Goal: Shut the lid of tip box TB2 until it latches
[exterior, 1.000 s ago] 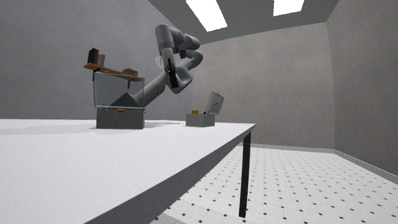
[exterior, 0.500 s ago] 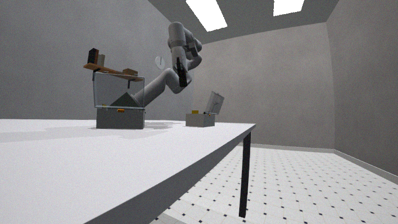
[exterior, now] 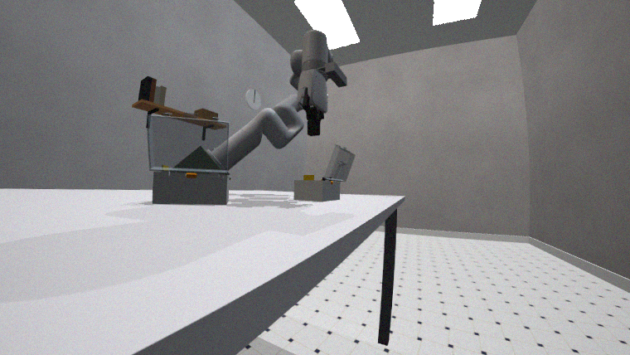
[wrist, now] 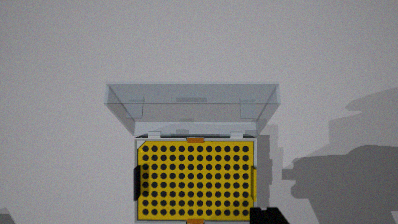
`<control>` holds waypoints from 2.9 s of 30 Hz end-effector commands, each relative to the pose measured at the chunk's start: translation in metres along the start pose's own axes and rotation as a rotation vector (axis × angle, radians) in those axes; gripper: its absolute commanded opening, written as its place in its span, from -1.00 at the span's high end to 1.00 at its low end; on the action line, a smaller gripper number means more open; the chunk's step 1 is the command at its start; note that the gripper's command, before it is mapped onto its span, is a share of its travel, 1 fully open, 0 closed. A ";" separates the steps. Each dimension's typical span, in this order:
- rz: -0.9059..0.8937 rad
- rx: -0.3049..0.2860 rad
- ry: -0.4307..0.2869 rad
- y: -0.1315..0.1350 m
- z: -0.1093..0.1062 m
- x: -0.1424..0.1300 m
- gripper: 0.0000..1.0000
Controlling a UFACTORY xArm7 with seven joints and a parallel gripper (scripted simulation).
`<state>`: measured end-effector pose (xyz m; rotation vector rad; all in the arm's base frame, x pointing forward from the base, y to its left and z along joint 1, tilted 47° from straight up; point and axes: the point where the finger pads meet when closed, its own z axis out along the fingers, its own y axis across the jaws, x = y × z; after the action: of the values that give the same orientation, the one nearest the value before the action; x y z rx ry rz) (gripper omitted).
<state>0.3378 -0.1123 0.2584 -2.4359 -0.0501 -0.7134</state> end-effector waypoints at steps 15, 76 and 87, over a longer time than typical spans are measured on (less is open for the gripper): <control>0.016 -0.005 -0.010 -0.021 -0.006 0.078 1.00; 0.016 -0.005 -0.009 -0.037 0.035 0.135 1.00; 0.016 -0.005 -0.009 -0.037 0.050 0.135 1.00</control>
<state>0.4672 -0.0719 0.3139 -2.4412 -0.0349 -0.6904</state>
